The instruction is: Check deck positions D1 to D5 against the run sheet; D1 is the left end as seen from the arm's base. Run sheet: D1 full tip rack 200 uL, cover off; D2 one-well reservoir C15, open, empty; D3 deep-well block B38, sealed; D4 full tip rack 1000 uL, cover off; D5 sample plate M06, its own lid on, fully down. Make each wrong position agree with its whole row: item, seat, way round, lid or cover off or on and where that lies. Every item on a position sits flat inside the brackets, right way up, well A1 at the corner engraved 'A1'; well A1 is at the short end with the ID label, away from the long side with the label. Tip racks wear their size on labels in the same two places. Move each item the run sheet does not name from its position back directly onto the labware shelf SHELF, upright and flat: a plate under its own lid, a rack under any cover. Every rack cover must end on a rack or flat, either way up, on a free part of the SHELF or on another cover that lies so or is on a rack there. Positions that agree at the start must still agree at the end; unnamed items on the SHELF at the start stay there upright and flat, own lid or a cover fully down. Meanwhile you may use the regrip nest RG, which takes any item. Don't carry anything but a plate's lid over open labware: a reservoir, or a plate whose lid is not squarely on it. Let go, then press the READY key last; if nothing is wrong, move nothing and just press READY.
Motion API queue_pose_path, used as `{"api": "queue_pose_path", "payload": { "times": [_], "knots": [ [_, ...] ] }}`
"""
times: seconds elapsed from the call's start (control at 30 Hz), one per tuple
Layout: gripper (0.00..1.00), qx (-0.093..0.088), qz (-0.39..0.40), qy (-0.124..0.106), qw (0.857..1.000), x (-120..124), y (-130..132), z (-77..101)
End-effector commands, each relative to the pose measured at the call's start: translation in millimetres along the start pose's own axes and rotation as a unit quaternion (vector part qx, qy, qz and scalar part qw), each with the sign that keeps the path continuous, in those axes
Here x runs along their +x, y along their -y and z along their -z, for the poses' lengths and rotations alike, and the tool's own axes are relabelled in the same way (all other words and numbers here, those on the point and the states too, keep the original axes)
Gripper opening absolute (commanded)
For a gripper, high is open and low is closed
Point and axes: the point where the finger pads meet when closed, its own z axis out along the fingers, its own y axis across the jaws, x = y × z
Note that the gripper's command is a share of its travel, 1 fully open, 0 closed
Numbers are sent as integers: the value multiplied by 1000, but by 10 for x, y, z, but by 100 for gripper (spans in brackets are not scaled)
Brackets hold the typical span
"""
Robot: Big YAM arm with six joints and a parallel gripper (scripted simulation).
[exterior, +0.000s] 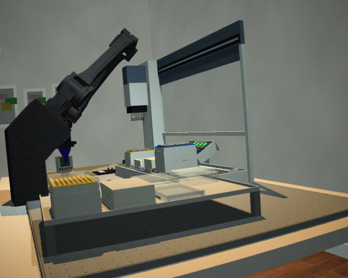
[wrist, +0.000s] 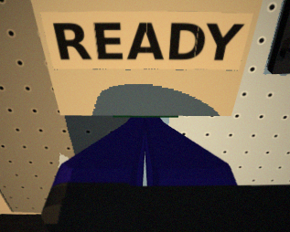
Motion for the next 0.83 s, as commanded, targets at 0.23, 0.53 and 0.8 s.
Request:
{"api": "queue_pose_path", "payload": {
  "times": [0.23, 0.53, 0.8],
  "knots": [
    [0, 0, 0, 6, 1000, -132, -37, 42],
    [0, -1, 1, 7, 1000, -158, -45, 44],
    [0, -2, 1, 7, 1000, -189, -54, 46]
  ]
}}
